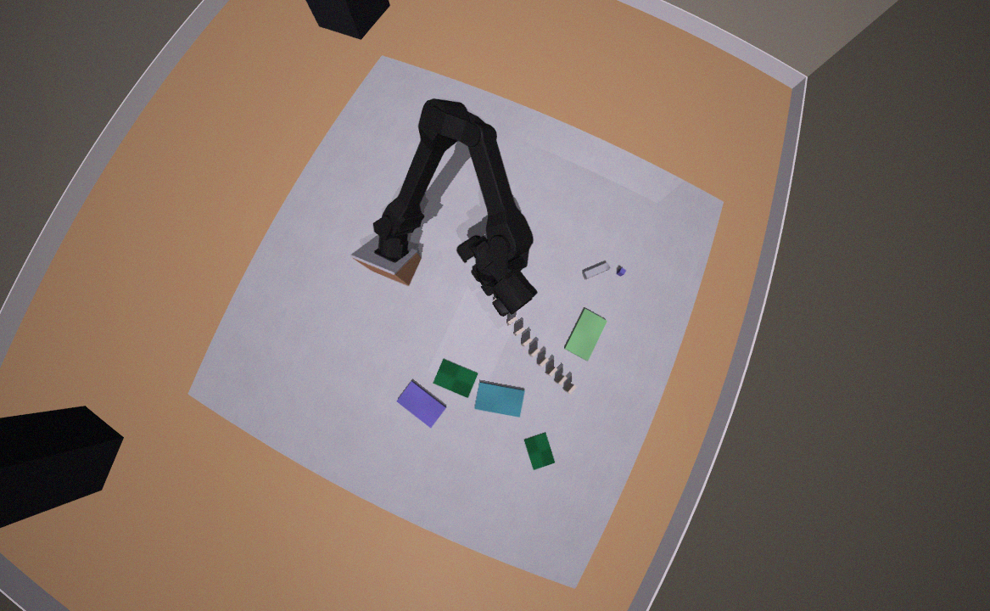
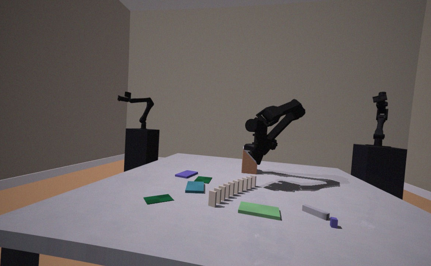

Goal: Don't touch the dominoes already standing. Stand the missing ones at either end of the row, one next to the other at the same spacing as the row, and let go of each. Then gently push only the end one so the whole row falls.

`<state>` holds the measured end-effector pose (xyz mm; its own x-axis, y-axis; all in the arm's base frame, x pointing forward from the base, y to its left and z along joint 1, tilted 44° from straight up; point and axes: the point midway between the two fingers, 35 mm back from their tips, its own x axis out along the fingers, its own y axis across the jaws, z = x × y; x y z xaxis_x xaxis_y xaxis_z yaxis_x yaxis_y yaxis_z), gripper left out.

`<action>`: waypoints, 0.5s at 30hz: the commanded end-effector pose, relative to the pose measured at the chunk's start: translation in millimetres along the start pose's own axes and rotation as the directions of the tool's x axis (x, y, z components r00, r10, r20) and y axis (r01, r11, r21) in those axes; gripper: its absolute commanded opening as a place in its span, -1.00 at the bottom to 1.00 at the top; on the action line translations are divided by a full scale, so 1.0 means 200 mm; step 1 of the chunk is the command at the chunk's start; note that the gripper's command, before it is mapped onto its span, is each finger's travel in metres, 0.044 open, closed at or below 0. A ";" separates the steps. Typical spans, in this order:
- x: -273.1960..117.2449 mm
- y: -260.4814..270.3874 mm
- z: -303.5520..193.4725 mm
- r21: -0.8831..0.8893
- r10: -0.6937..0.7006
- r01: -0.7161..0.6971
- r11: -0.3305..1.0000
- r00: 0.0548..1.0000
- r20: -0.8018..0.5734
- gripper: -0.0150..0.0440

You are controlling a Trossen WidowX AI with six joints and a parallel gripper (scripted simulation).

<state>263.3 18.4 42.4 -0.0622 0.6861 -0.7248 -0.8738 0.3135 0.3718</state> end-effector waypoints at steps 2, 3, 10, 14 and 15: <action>0.00 0.00 0.00 -0.008 -0.002 0.002 1.000 1.000 0.003 -0.49; 0.00 0.00 0.00 -0.008 -0.002 0.002 1.000 1.000 0.003 -0.49; 0.12 -0.02 0.01 -0.008 -0.004 0.004 1.000 1.000 0.001 -0.49; 0.39 -0.01 0.01 -0.009 -0.001 0.001 1.000 1.000 0.005 -0.49; 0.40 -0.01 0.01 -0.009 -0.001 0.001 1.000 1.000 0.005 -0.49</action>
<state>271.1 48.3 12.1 -0.0349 0.6803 -0.7321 -0.8882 0.3147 0.3348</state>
